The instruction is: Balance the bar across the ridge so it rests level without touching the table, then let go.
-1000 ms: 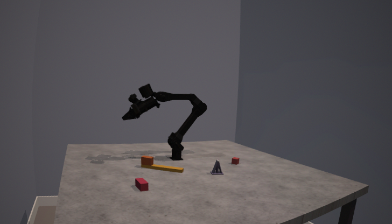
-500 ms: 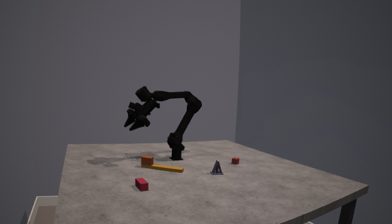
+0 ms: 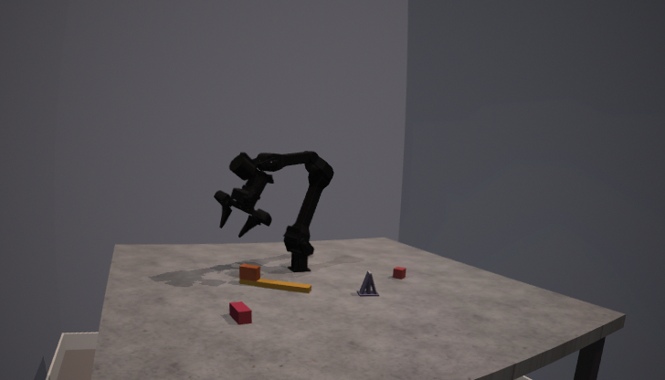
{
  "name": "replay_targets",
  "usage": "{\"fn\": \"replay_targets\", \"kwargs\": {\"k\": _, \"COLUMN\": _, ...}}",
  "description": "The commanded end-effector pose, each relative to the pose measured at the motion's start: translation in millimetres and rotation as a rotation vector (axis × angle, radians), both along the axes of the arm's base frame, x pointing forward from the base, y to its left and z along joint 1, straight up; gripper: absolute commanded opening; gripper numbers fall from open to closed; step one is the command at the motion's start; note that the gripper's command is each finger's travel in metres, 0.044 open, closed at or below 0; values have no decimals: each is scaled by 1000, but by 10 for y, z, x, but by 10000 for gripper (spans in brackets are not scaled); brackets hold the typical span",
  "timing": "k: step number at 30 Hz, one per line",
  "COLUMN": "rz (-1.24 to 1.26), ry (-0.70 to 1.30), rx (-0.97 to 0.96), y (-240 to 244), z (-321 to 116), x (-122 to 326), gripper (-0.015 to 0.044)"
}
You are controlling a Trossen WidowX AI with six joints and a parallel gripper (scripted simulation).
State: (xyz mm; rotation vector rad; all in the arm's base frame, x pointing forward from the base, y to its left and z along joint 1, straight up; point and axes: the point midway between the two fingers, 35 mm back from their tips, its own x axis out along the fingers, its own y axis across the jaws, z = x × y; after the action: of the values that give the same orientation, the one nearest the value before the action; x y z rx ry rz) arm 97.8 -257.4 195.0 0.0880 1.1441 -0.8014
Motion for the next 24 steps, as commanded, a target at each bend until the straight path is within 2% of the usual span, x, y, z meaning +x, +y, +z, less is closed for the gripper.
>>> {"fn": "replay_targets", "kwargs": {"k": 1, "rz": 168, "ry": 80, "rx": 36, "y": 84, "z": -49, "x": 143, "gripper": 315}}
{"fn": "replay_targets", "kwargs": {"k": 24, "rz": 1115, "ry": 463, "rx": 217, "y": 771, "z": -332, "x": 639, "gripper": 315}}
